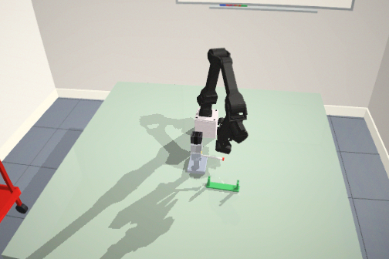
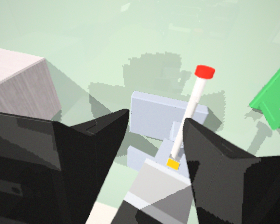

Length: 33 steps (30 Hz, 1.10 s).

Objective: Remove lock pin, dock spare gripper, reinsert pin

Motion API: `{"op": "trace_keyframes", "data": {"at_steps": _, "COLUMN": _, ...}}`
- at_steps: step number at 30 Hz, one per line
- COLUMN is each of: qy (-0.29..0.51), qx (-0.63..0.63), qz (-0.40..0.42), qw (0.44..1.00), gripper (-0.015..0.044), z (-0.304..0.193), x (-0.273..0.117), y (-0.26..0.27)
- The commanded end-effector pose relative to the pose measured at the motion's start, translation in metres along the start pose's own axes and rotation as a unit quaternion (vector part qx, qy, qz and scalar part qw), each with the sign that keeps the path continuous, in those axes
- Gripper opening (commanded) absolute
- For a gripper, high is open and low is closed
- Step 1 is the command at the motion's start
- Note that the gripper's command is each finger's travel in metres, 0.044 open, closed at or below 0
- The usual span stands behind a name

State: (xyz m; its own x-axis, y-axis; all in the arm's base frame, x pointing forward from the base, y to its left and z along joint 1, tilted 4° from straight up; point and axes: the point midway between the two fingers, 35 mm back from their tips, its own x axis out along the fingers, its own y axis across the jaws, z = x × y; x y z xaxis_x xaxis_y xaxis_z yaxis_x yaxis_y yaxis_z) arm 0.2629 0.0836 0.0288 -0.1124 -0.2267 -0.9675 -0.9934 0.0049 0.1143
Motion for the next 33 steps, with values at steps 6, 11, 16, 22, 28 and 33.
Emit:
{"op": "trace_keyframes", "data": {"at_steps": 6, "qy": 0.003, "qx": -0.003, "qz": 0.004, "qw": 1.0, "gripper": 0.02, "z": 0.008, "x": -0.021, "y": 0.004}}
{"op": "trace_keyframes", "data": {"at_steps": 11, "qy": 0.007, "qx": -0.007, "qz": 0.008, "qw": 1.0, "gripper": 0.0253, "z": 0.008, "x": -0.02, "y": 0.007}}
{"op": "trace_keyframes", "data": {"at_steps": 16, "qy": 0.007, "qx": -0.007, "qz": 0.008, "qw": 1.0, "gripper": 0.0384, "z": 0.008, "x": -0.02, "y": 0.007}}
{"op": "trace_keyframes", "data": {"at_steps": 22, "qy": 0.007, "qx": -0.007, "qz": 0.008, "qw": 1.0, "gripper": 0.044, "z": 0.008, "x": -0.02, "y": 0.007}}
{"op": "trace_keyframes", "data": {"at_steps": 28, "qy": 0.007, "qx": -0.007, "qz": 0.008, "qw": 1.0, "gripper": 0.044, "z": 0.008, "x": -0.02, "y": 0.007}}
{"op": "trace_keyframes", "data": {"at_steps": 33, "qy": 0.007, "qx": -0.007, "qz": 0.008, "qw": 1.0, "gripper": 0.044, "z": 0.008, "x": -0.02, "y": 0.007}}
